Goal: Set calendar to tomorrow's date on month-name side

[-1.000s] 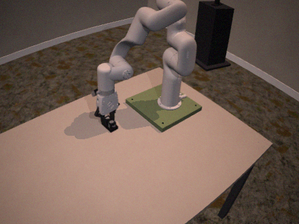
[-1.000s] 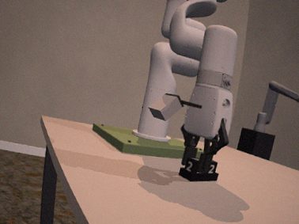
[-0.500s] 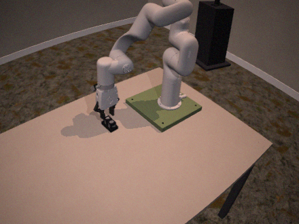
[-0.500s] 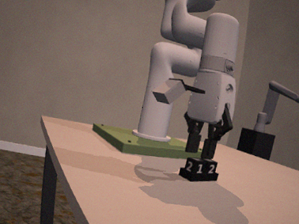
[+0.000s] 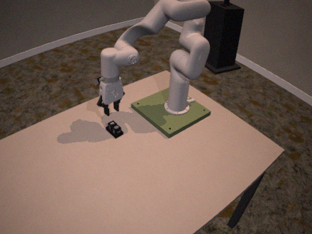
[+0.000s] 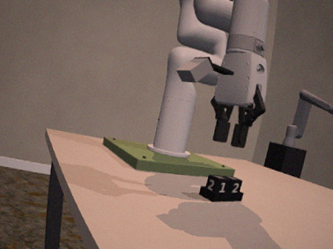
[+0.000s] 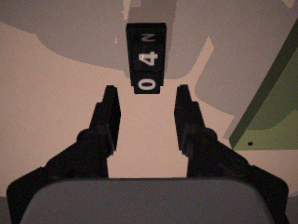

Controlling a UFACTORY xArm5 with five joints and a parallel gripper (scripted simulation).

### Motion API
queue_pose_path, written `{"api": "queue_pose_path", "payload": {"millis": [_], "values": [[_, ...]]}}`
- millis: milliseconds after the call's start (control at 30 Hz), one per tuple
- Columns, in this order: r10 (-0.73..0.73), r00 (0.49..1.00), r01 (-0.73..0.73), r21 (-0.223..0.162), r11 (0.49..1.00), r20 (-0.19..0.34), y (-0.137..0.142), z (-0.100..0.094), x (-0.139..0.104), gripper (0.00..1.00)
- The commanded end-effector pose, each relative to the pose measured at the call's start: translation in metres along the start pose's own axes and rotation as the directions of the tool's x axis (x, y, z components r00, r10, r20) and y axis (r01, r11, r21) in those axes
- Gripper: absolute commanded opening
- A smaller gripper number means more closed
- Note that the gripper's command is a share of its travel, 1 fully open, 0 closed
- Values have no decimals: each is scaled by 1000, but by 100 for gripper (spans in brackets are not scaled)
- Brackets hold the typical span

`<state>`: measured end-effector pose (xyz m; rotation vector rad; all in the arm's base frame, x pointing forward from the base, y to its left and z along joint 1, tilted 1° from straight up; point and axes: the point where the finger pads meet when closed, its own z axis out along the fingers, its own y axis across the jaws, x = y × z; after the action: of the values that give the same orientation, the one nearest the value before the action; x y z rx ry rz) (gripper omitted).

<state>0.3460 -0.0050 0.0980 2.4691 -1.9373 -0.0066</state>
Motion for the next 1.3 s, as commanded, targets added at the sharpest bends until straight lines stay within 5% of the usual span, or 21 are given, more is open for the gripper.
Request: {"api": "queue_pose_path", "payload": {"millis": [0, 33, 67, 833, 1267], "values": [[0, 1000, 0, 1, 1000, 0, 0, -5, 0, 49], [0, 1000, 0, 1, 1000, 0, 0, -5, 0, 49], [0, 1000, 0, 1, 1000, 0, 0, -5, 0, 100], [0, 1000, 0, 1, 1000, 0, 0, -7, 0, 100], [0, 1000, 0, 1, 1000, 0, 0, -39, 0, 100]]}}
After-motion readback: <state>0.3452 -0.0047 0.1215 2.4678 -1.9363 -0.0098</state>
